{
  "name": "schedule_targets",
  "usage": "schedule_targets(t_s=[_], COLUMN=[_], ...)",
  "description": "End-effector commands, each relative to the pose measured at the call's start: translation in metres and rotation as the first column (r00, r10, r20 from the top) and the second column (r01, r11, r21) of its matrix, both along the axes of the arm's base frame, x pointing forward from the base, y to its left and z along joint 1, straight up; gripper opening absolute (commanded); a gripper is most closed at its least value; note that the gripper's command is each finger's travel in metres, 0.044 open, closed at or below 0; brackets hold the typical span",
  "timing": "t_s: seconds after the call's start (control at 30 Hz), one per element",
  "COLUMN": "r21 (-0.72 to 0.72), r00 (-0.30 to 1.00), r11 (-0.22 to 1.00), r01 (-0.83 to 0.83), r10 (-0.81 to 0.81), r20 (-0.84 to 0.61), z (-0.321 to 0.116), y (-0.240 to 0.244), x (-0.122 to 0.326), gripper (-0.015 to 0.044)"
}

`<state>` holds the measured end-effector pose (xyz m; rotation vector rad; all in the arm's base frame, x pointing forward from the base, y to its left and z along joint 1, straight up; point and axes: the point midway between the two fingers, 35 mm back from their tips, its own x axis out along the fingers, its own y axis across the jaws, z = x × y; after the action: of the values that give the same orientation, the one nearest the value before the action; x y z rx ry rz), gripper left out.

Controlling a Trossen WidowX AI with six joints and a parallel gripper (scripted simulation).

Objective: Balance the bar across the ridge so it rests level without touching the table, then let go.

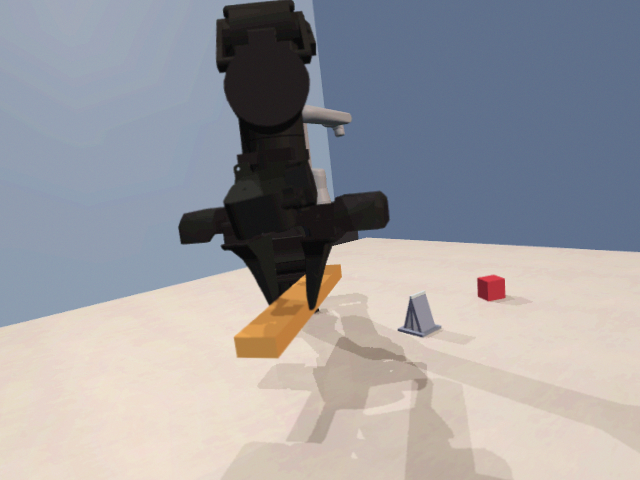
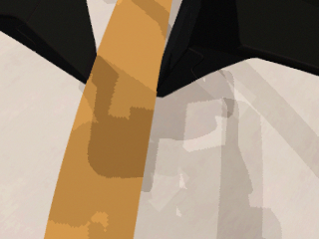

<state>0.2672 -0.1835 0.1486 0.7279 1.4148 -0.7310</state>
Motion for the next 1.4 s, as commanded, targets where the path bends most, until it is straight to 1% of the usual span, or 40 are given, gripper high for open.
schedule_targets(t_s=[0.0,0.37,0.7,1.37], r21=[-0.003,-0.003,-0.003,-0.003], r00=[1.0,0.981,0.939,0.785], r11=[1.0,0.981,0.939,0.785], r01=[-0.031,-0.195,-0.344,-0.62], r10=[0.031,0.195,0.344,0.62], r20=[0.001,0.0,-0.002,-0.004], z=[0.004,0.005,0.006,0.005], y=[0.009,0.052,0.091,0.171], x=[0.002,0.01,0.013,0.005], gripper=[0.0,0.0,0.0,0.0])
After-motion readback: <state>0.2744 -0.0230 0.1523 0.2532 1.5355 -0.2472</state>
